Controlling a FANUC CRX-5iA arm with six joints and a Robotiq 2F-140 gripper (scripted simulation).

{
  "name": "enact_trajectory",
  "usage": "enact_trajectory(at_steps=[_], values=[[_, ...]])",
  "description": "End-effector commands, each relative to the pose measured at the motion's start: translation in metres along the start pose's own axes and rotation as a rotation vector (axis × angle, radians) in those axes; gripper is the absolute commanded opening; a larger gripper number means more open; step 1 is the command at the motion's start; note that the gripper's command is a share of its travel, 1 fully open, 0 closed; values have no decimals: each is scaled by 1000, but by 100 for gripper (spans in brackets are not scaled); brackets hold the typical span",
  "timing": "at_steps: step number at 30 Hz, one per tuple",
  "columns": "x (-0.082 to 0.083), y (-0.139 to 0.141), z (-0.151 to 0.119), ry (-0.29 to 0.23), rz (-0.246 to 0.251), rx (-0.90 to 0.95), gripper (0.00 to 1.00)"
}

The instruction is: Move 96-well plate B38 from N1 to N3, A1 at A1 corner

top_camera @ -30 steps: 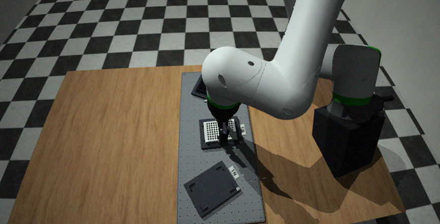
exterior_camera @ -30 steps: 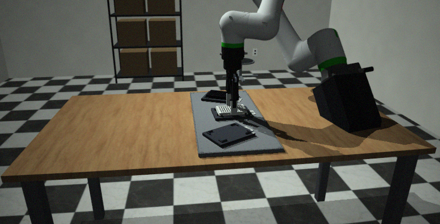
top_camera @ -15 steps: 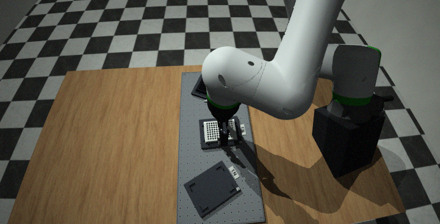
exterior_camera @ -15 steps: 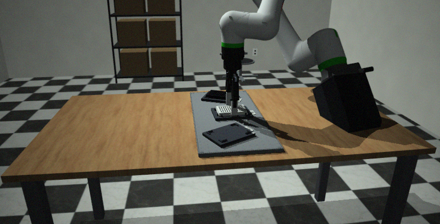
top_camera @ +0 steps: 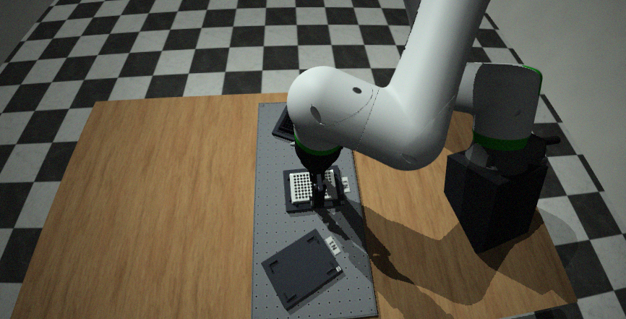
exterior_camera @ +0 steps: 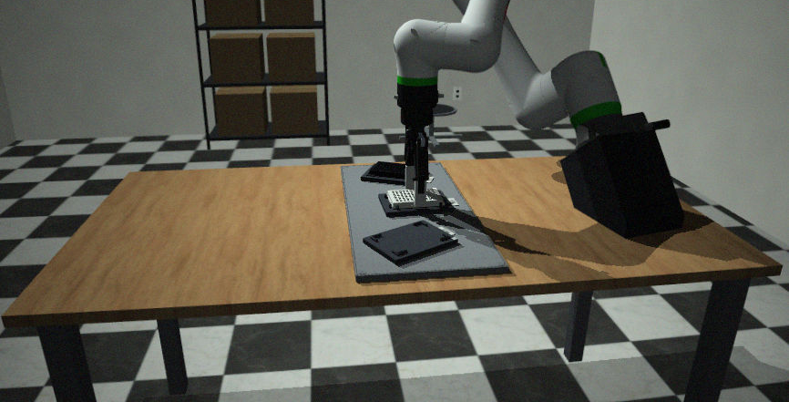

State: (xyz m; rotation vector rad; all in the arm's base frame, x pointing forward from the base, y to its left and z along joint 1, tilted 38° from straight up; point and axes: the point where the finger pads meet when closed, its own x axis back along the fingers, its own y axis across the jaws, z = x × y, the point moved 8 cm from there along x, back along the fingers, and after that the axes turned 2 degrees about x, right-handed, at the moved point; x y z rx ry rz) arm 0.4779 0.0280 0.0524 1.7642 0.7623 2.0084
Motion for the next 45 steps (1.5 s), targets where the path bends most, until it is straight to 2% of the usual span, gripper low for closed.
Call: enact_trajectory(at_steps=[1, 31, 45], values=[[0, 0, 0, 0, 0, 0, 66], [1, 0, 0, 0, 0, 0, 66], [8, 0, 0, 0, 0, 0, 66]])
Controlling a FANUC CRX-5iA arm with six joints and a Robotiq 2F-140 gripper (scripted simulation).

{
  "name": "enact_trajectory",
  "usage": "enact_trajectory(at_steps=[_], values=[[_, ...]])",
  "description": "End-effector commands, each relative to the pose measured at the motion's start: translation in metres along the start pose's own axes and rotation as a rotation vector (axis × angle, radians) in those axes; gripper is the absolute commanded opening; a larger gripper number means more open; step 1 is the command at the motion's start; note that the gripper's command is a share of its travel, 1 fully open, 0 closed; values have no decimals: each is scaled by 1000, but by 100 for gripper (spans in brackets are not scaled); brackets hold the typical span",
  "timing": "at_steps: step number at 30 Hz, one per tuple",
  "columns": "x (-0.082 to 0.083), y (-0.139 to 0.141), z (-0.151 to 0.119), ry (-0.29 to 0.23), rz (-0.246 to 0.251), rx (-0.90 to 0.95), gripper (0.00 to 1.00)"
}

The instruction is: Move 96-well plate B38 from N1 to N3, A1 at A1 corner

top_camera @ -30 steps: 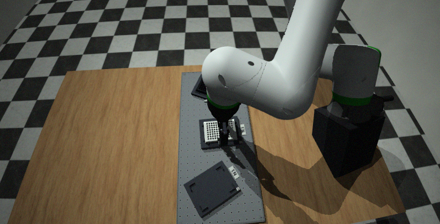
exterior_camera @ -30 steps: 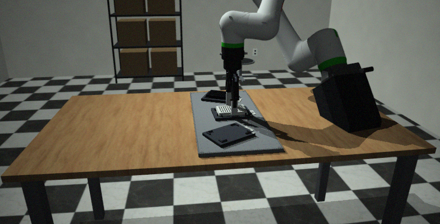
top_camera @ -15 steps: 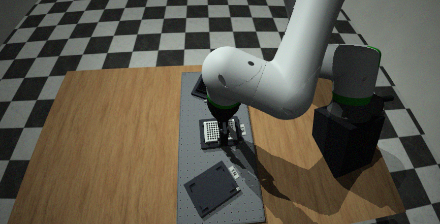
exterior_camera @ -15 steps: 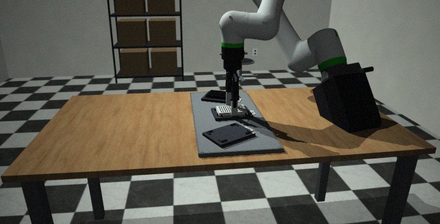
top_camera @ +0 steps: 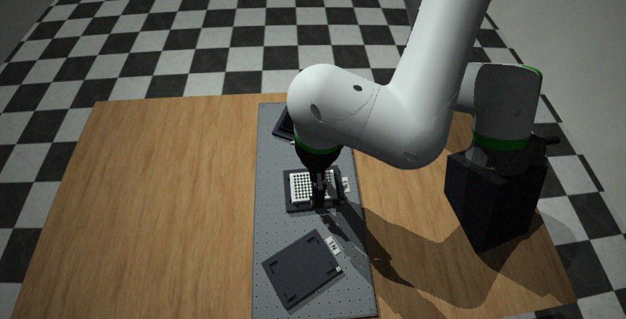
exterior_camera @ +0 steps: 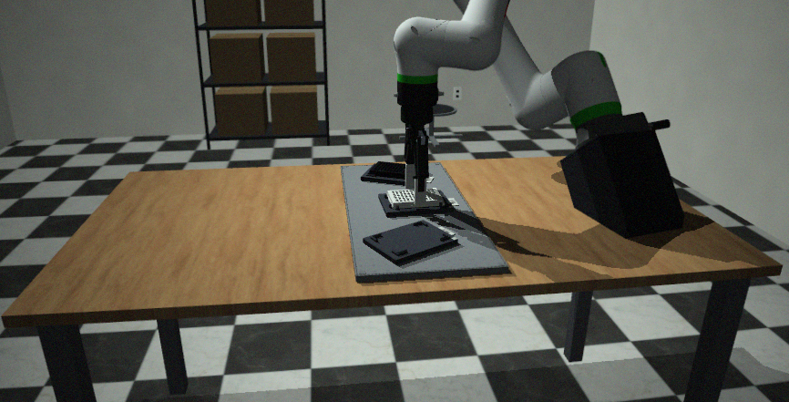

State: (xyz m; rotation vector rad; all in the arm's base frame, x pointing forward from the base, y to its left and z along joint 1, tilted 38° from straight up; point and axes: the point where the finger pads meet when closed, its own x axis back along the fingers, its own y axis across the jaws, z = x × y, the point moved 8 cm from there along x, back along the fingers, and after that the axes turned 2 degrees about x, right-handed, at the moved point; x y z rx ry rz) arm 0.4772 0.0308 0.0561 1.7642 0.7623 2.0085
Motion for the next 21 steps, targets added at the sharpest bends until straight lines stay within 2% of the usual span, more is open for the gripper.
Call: enact_trajectory(at_steps=[1, 21], values=[[4, 0, 0, 0, 0, 0, 66], [29, 0, 0, 0, 0, 0, 66]])
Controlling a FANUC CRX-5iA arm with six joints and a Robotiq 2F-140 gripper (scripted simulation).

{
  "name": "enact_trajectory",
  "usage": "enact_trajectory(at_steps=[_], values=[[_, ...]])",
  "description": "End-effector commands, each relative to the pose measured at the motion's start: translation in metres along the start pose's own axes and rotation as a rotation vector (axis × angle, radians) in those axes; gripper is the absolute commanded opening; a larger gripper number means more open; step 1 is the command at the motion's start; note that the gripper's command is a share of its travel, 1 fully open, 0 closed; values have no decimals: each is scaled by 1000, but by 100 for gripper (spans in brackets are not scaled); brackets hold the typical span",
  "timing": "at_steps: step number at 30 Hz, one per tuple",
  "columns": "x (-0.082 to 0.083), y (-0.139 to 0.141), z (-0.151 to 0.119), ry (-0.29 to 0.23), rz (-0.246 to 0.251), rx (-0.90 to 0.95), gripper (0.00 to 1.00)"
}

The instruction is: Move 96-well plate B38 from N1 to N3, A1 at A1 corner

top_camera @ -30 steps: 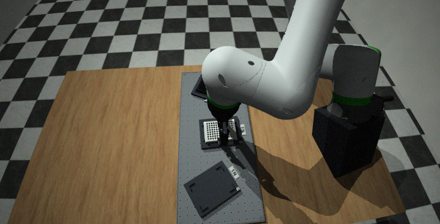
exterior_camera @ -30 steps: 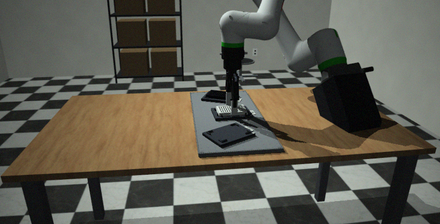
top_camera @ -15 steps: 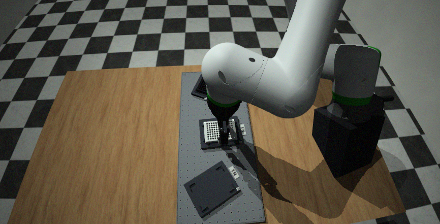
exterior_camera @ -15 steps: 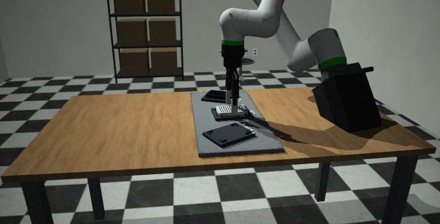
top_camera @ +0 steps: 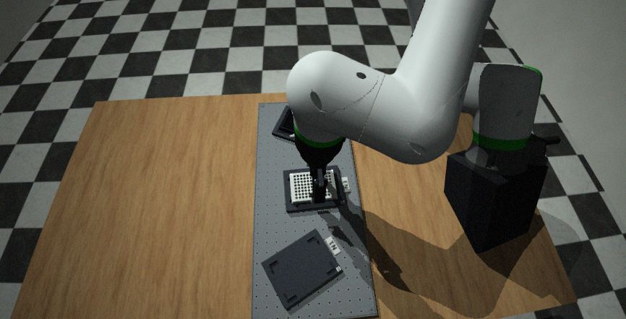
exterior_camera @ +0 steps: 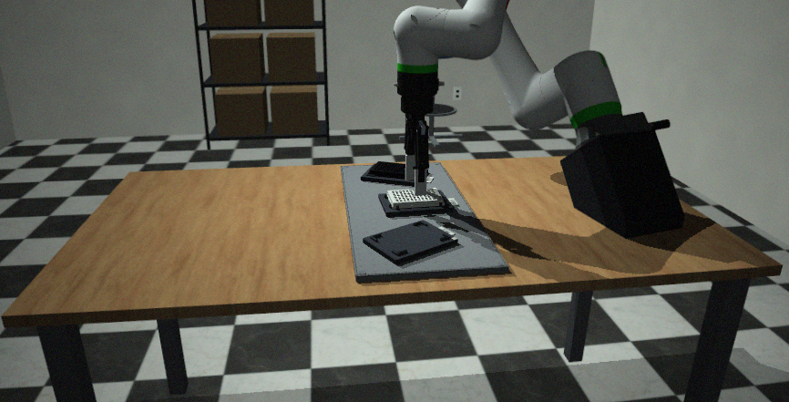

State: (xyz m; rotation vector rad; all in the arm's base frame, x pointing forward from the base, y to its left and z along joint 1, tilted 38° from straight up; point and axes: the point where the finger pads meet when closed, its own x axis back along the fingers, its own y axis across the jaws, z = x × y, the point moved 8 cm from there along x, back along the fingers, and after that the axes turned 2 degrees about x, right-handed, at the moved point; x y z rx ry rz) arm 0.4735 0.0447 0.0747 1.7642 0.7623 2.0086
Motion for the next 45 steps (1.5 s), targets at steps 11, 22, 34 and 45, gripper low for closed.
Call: enact_trajectory(at_steps=[11, 22, 34, 45], values=[[14, 0, 0, 0, 0, 0, 66], [18, 0, 0, 0, 0, 0, 66], [18, 0, 0, 0, 0, 0, 66], [18, 0, 0, 0, 0, 0, 66]])
